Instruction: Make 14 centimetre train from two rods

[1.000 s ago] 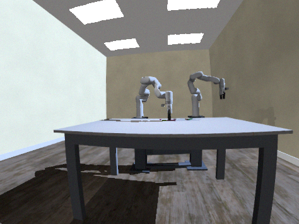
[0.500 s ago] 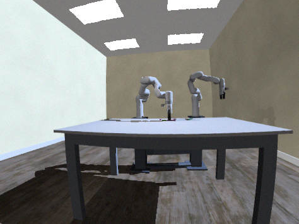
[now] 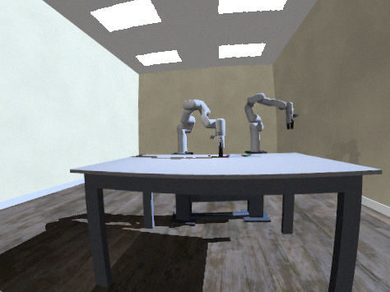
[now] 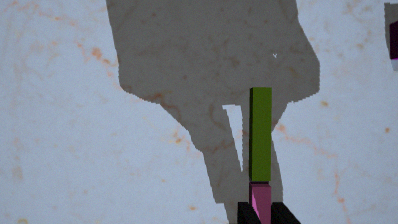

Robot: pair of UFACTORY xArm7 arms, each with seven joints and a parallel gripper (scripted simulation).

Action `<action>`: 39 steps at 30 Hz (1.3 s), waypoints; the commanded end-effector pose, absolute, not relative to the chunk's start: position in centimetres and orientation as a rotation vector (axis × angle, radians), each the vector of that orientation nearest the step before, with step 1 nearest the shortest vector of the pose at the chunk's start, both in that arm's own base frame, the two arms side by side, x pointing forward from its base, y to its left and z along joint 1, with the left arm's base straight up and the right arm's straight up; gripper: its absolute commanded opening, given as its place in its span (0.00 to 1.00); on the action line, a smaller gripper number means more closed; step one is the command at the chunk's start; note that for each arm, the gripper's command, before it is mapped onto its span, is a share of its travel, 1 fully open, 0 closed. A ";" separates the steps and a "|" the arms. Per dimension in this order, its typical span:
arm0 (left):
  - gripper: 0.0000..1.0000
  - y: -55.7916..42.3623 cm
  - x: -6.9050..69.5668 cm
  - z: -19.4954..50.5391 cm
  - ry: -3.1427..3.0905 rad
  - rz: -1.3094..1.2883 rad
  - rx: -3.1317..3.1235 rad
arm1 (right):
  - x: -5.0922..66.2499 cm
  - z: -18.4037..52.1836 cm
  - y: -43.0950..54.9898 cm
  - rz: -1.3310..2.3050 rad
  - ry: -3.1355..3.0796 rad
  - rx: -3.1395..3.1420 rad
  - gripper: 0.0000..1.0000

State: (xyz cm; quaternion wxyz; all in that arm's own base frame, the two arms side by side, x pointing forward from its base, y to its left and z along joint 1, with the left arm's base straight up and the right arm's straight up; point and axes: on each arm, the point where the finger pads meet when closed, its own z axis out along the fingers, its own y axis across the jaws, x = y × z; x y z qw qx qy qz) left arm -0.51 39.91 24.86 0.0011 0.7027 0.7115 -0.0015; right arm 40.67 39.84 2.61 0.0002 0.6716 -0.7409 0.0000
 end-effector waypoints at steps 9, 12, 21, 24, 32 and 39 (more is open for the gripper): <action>1.00 40.0 -0.5 25.0 2.235 0.000 2.208 | 40.8 2.9 39.8 0.000 -2.332 2.114 0.06; 1.00 40.0 -0.5 25.0 2.235 0.000 2.208 | 40.8 2.9 39.7 0.000 -2.332 2.114 0.06; 1.00 40.0 -0.5 25.0 2.235 0.000 2.208 | 40.8 2.9 39.7 0.000 -2.332 2.114 0.06; 1.00 40.0 -0.5 25.0 2.235 0.000 2.208 | 40.8 2.9 39.7 0.000 -2.332 2.114 0.06; 1.00 40.0 -0.5 25.0 2.235 0.000 2.208 | 40.8 2.9 39.7 0.000 -2.332 2.114 0.10; 1.00 40.0 -0.5 25.0 2.235 0.000 2.208 | 40.8 2.9 39.7 0.000 -2.332 2.114 0.18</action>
